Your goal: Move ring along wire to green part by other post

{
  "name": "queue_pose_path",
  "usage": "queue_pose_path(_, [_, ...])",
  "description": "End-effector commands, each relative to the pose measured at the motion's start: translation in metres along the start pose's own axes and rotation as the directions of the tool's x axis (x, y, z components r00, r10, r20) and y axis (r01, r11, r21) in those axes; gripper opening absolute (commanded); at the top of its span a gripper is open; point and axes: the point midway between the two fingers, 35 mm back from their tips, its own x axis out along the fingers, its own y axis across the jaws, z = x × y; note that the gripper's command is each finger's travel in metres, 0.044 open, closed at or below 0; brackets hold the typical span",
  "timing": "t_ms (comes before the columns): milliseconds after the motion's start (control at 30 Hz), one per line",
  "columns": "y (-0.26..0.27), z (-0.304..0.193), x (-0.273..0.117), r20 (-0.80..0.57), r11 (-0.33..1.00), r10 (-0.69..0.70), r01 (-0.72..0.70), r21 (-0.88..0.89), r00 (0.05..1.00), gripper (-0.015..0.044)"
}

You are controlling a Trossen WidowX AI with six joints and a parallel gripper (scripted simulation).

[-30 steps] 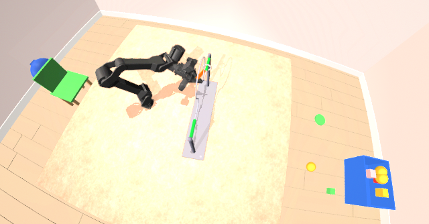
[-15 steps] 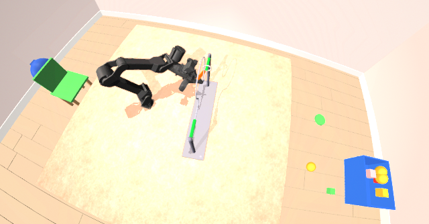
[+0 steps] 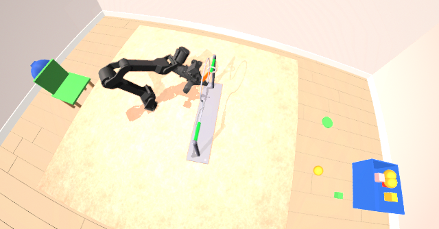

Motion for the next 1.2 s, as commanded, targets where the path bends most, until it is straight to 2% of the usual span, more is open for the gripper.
queue_pose_path(0, [0.0,0.0,0.0,0.0,1.0,0.0,0.0,0.0,1.0,0.0007])
queue_pose_path(200, [0.0,0.0,-0.002,-0.001,1.0,0.0,0.0,0.0,1.0,0.016])
queue_pose_path(700, [0.0,-0.001,-0.048,-0.004,1.0,-0.003,0.003,0.004,1.0,0.016])
queue_pose_path(1167, [0.0,-0.001,-0.05,-0.003,1.0,-0.003,0.003,0.003,1.0,0.016])
